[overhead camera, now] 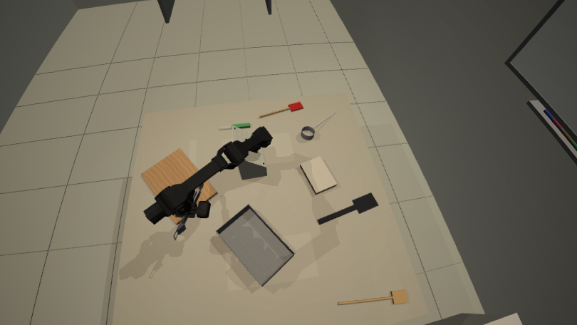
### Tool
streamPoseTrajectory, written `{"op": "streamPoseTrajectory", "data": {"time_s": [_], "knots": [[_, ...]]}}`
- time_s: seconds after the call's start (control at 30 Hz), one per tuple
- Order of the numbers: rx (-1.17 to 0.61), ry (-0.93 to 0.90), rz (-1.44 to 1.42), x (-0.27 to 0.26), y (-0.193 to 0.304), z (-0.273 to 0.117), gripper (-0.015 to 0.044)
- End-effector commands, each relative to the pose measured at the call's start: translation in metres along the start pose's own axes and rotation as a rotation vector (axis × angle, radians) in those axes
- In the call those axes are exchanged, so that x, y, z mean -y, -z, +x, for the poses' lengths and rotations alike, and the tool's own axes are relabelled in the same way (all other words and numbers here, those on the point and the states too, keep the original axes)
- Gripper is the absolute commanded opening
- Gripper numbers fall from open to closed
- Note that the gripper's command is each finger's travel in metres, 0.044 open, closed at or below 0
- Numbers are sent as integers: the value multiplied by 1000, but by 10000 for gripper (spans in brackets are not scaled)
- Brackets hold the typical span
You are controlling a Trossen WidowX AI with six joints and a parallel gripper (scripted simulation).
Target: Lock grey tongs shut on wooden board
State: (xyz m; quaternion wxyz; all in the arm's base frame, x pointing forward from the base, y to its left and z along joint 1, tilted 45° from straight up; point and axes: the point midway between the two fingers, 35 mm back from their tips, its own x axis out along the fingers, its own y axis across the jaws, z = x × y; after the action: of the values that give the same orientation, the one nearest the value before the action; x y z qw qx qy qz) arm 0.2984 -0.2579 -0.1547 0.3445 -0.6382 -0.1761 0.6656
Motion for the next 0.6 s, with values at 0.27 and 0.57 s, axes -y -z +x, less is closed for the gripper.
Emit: {"op": "streamPoseTrajectory", "data": {"time_s": [0.27, 0.57], "knots": [[-6, -31, -152, -56, -53, -11, -150], [-1, -45, -316, -100, -110, -13, -150]]}}
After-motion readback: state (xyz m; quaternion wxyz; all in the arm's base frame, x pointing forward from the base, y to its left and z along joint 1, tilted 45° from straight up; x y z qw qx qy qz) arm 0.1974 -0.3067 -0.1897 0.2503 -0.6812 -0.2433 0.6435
